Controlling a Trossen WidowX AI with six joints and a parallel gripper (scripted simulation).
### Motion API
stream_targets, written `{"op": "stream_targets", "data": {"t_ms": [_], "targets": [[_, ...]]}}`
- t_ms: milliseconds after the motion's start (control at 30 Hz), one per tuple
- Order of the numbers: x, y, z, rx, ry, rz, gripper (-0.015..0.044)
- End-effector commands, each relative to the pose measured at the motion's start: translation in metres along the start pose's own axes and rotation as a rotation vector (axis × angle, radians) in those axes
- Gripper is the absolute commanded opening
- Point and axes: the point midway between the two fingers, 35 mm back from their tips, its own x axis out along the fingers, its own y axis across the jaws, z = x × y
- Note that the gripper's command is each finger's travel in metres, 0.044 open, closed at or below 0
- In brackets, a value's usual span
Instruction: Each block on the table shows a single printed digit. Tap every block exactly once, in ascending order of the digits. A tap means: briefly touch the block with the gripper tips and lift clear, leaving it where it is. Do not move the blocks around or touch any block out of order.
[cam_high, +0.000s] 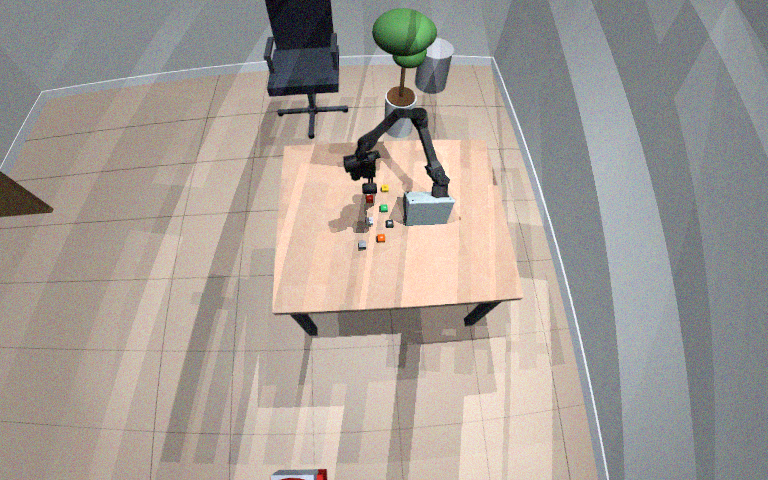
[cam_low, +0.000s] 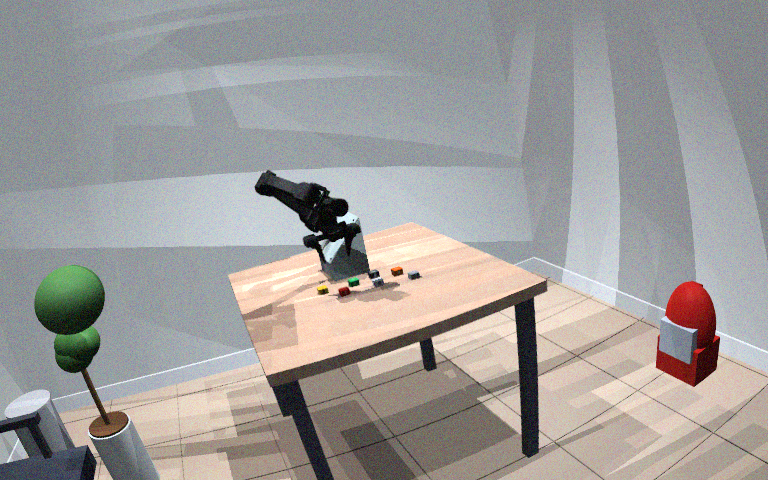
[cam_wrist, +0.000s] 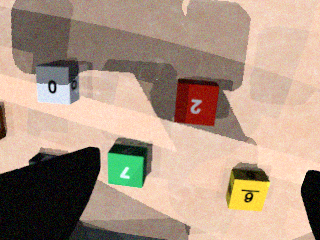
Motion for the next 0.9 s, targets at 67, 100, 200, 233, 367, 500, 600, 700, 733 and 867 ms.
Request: {"op": "stream_targets", "data": {"t_ms": [67,100,200,233,367,500,600,700,733,867], "targets": [[0.000,-0.002,-0.001,-0.007,0.001,-0.004,0.0400],[0.000,-0.002,-0.001,-0.007,0.001,-0.004,0.0400],[0.000,-0.002,-0.001,-0.007,0.001,-0.004,0.0400],[0.000,-0.002,-0.001,-0.007,0.001,-0.004,0.0400],[0.000,-0.002,-0.001,-0.007,0.001,-0.004,0.0400],[0.000,0.009,0.000,-0.007,0.000,-0.001,0.0400],[-0.001,0.060,0.001,-0.008,-0.001,0.007,0.0400],[0.000,0.110,-0.006,-0.007,0.000,0.004,0.0400],[0.000,0.118,-0.008,-0.006,0.000,0.003,0.0400],[0.000,0.120,-0.008,-0.006,0.000,0.002,0.0400]]}}
